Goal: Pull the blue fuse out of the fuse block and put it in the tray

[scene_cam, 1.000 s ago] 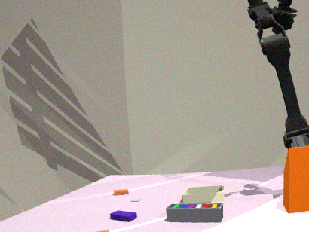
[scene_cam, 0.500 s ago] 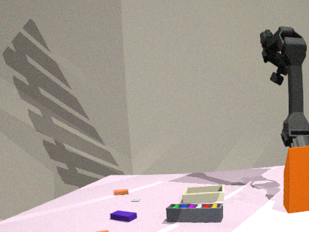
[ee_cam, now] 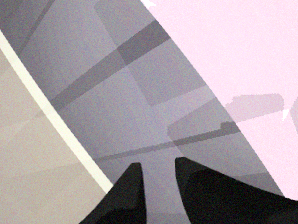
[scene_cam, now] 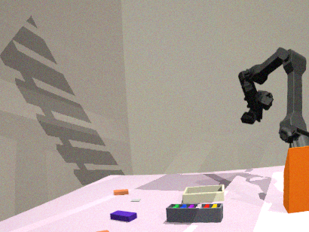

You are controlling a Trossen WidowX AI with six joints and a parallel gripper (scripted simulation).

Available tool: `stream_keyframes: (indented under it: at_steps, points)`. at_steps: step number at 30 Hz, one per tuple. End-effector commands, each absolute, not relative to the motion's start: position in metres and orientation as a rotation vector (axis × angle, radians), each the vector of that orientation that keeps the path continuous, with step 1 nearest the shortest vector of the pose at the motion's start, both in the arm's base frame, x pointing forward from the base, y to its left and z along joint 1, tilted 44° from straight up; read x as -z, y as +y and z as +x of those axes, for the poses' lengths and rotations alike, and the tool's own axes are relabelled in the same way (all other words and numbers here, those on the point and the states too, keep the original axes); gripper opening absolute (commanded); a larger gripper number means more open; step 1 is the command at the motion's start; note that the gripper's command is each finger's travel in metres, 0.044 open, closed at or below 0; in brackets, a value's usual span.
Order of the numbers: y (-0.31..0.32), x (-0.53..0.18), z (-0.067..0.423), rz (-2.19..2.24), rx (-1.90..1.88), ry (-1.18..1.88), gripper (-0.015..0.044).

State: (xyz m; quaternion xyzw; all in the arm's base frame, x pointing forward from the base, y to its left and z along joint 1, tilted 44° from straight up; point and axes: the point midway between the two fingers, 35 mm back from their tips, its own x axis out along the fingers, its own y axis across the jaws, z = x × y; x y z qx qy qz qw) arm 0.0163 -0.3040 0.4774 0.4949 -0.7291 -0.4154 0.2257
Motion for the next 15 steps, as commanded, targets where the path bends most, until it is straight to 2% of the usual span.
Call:
stream_keyframes:
  at_steps: [1,8,15]
  points:
    - [-0.329,-0.438,0.068,1.461,1.278,-1.795,0.0074]
    - [-0.339,-0.361,0.168,1.564,1.462,-1.328,0.0074]
    - [-0.324,-0.301,0.234,1.578,1.555,-1.007,0.0074]
